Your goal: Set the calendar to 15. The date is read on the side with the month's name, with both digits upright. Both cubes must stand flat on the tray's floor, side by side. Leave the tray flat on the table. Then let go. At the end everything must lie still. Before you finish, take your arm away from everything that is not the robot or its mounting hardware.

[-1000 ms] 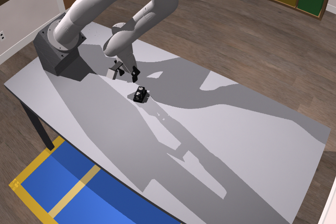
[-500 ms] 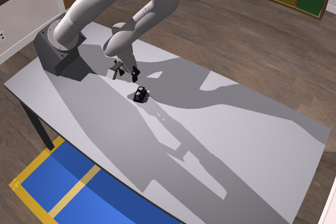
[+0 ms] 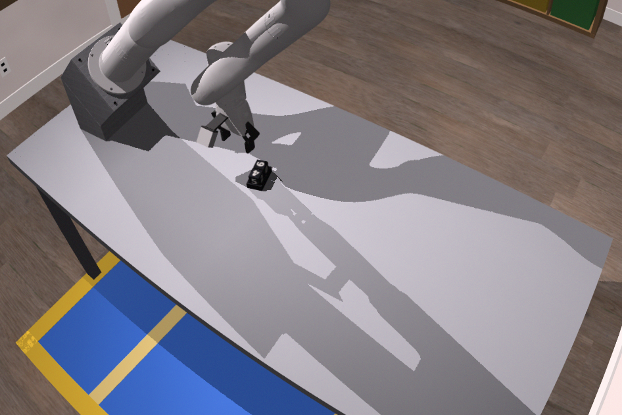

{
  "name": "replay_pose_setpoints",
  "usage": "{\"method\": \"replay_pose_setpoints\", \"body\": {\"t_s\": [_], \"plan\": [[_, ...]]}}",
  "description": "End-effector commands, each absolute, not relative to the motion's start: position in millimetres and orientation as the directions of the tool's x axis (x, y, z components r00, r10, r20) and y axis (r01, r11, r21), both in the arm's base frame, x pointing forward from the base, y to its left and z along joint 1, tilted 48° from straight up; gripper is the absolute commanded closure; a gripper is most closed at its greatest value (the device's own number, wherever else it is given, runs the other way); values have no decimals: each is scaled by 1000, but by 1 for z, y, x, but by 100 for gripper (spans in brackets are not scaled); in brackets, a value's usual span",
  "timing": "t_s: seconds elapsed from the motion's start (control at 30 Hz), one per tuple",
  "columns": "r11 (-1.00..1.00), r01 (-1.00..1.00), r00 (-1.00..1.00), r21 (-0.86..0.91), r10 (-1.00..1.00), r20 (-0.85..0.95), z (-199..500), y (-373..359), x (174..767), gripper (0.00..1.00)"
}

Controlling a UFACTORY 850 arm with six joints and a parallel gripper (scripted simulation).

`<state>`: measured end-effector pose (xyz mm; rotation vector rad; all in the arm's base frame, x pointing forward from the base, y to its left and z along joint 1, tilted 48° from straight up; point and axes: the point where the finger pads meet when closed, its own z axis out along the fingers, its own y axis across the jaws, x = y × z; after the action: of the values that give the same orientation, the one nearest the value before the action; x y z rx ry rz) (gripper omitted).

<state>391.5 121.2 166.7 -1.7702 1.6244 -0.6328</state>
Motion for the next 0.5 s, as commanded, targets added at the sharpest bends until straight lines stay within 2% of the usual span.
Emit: {"method": "replay_pose_setpoints", "body": {"t_s": [0.0, 0.47], "plan": [[-26, -679, 118, -734, -990, -74, 168, 121, 390, 0], [-26, -679, 118, -734, -990, -74, 176, 120, 384, 0]]}}
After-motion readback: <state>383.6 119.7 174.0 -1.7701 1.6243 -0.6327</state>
